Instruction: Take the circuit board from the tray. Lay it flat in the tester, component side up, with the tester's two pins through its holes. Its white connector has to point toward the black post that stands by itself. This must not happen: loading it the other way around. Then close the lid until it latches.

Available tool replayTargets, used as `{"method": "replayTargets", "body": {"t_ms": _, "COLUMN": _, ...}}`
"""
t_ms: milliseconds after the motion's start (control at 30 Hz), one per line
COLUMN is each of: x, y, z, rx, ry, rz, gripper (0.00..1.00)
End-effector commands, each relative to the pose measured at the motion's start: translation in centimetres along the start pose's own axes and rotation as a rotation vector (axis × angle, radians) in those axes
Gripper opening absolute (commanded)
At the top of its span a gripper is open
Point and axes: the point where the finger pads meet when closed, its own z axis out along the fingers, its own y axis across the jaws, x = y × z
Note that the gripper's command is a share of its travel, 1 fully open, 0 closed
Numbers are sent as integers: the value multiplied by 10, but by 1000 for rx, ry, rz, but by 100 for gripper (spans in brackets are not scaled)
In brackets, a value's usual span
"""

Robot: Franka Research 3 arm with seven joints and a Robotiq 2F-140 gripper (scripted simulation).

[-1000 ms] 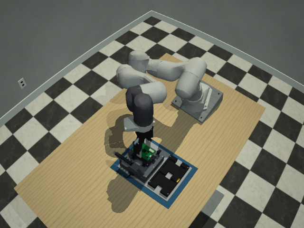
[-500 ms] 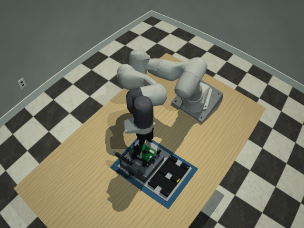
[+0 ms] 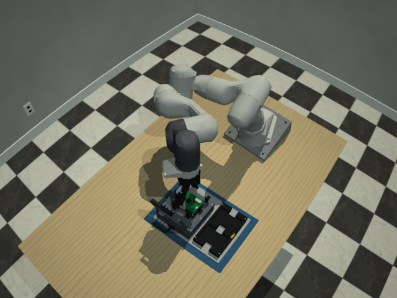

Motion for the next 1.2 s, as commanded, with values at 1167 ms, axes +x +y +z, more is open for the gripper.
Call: {"method": "replayTargets", "body": {"t_ms": 1167, "x": -1, "y": -3, "z": 7, "rx": 10, "ry": -4, "rz": -6, "gripper": 46}}
